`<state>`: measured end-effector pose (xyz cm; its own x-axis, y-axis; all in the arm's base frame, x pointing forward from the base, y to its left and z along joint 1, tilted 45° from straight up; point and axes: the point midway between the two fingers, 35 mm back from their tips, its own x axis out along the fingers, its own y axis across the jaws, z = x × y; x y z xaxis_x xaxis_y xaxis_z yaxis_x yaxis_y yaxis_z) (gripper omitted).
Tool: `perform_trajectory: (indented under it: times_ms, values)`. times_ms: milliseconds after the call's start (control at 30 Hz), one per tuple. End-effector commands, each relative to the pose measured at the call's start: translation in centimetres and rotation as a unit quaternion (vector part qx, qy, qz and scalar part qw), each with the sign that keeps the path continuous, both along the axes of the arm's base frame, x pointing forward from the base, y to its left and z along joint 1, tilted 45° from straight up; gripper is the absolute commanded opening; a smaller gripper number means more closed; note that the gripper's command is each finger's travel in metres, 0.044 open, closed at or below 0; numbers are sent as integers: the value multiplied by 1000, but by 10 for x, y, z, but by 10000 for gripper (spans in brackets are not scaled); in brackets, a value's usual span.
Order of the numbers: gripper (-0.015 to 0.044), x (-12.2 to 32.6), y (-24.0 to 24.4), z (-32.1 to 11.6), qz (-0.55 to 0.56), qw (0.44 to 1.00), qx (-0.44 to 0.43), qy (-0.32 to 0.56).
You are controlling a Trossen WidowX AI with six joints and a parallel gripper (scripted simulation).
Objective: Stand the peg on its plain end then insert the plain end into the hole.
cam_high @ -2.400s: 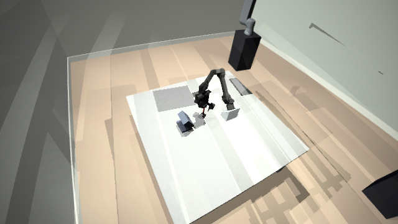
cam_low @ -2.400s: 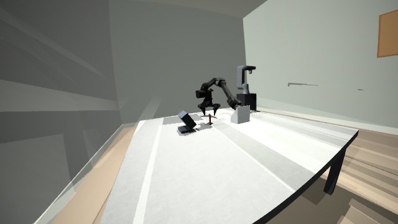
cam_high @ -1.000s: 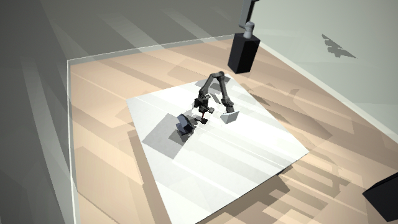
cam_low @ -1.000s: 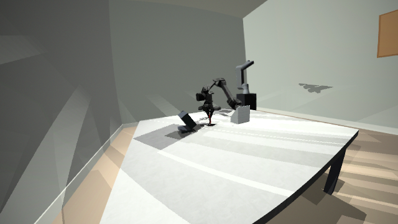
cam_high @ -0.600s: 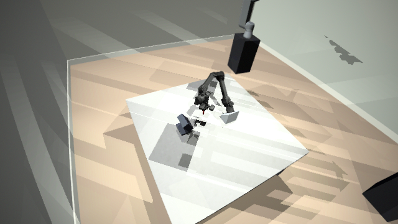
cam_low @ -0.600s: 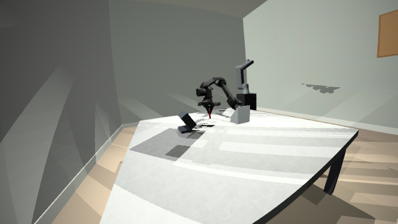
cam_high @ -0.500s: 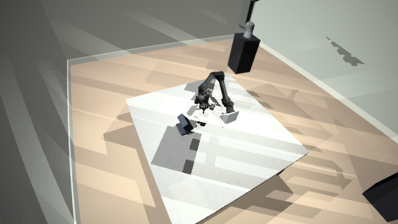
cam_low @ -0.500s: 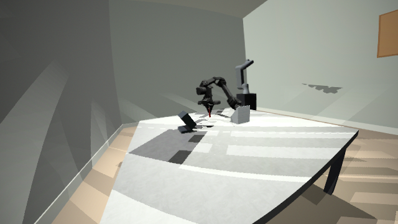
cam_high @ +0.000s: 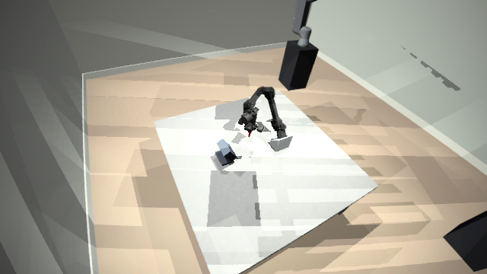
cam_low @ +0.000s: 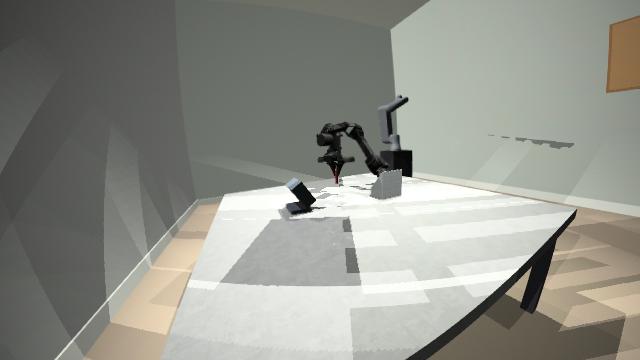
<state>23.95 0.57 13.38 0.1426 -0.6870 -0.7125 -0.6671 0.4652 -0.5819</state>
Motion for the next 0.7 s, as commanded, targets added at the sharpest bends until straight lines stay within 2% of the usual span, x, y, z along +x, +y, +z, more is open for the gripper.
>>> perform_trajectory:
  times_ms: [0,667]
  values:
    - [0,1,3,-3,12,1000,5,-4]
    - [0,13,13,-17,67,997,24,-36]
